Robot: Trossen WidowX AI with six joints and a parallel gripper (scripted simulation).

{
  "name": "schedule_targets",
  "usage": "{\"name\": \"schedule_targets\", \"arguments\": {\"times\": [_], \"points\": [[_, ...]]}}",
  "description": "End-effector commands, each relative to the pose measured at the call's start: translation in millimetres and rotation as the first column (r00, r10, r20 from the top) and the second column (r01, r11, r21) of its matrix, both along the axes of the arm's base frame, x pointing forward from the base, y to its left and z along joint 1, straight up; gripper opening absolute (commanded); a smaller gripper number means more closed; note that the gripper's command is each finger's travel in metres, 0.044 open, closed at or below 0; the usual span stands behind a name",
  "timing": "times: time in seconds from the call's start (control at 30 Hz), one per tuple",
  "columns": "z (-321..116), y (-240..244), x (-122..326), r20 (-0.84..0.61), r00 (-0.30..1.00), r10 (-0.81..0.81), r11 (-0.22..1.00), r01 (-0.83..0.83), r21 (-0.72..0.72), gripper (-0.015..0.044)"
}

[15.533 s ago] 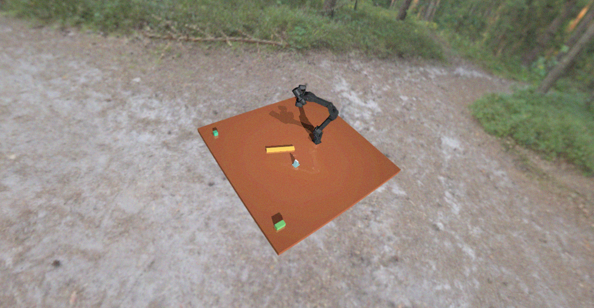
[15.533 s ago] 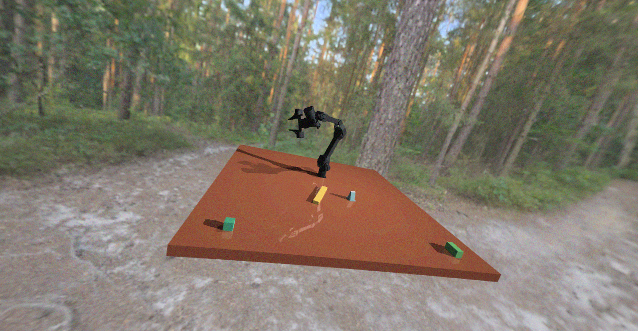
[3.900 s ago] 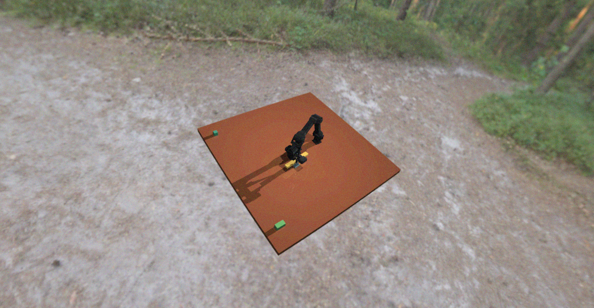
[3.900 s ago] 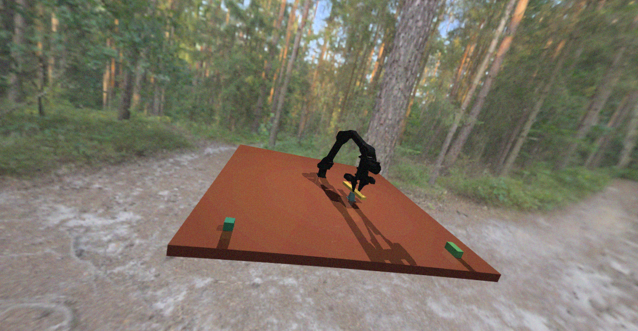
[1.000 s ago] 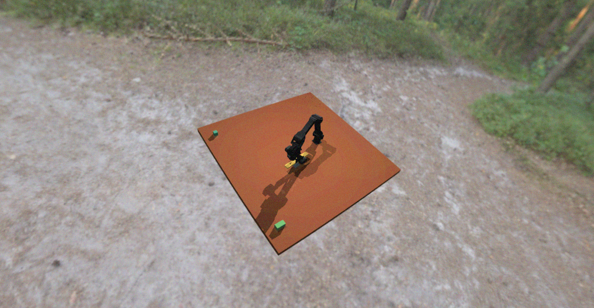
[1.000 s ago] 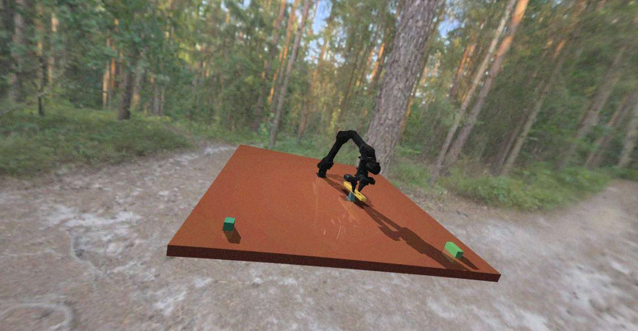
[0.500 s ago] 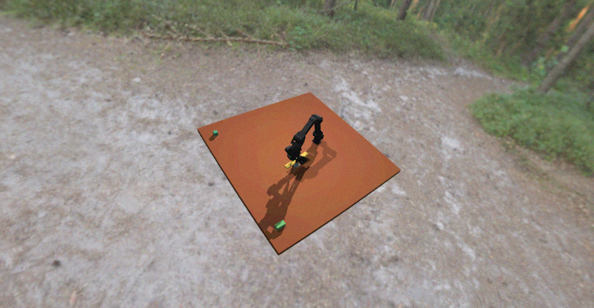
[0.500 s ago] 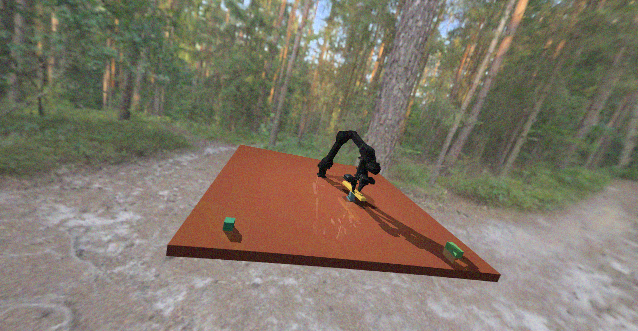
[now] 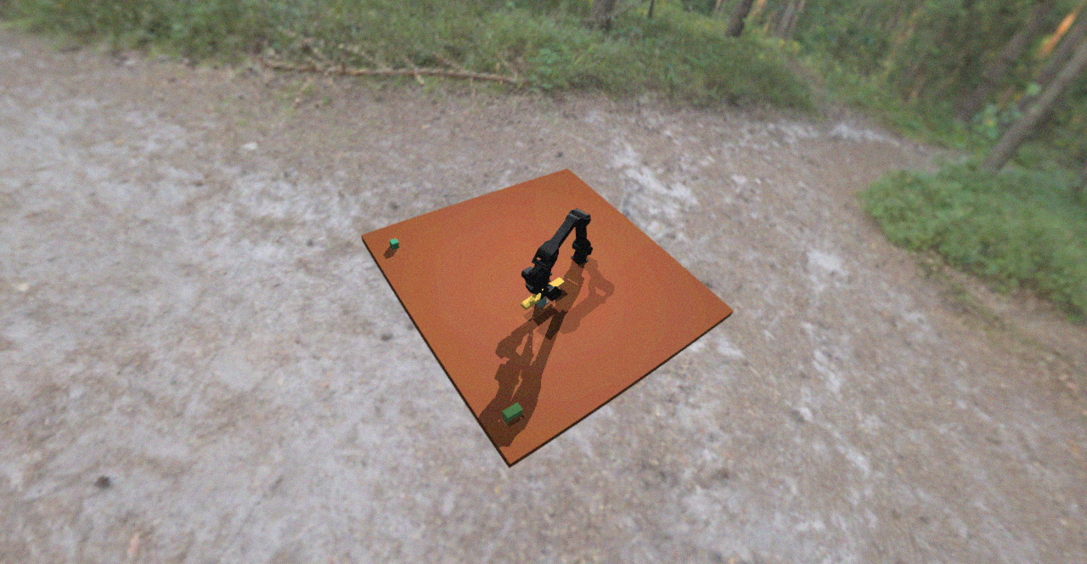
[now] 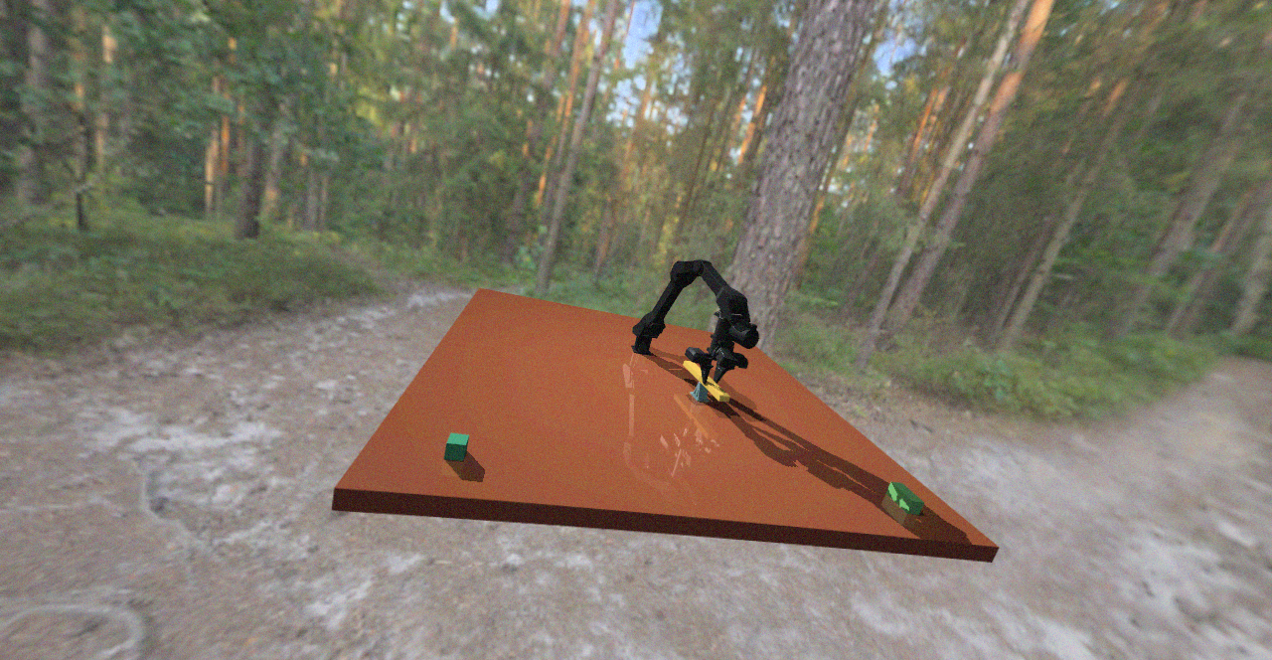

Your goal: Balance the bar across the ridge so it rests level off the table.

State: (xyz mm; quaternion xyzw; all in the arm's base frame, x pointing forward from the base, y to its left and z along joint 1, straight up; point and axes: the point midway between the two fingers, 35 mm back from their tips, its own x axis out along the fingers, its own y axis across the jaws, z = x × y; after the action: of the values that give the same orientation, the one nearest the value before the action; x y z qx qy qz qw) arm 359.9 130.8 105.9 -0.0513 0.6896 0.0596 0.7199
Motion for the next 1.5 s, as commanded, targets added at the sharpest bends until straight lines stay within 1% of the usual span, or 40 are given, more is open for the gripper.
{"name": "schedule_targets", "arguments": {"times": [0.0,0.8,1.0,1.03,1.47], "points": [[-0.1,0.0,-0.1,0.0,1.0,0.0,1.0,0.0,0.0,0.0],[-0.1,0.0,-0.1,0.0,1.0,0.0,1.0,0.0,0.0,0.0],[-0.1,0.0,-0.1,0.0,1.0,0.0,1.0,0.0,0.0,0.0157],[-0.1,0.0,-0.1,0.0,1.0,0.0,1.0,0.0,0.0,0.0167],[-0.1,0.0,-0.1,0.0,1.0,0.0,1.0,0.0,0.0,0.0167]]}}
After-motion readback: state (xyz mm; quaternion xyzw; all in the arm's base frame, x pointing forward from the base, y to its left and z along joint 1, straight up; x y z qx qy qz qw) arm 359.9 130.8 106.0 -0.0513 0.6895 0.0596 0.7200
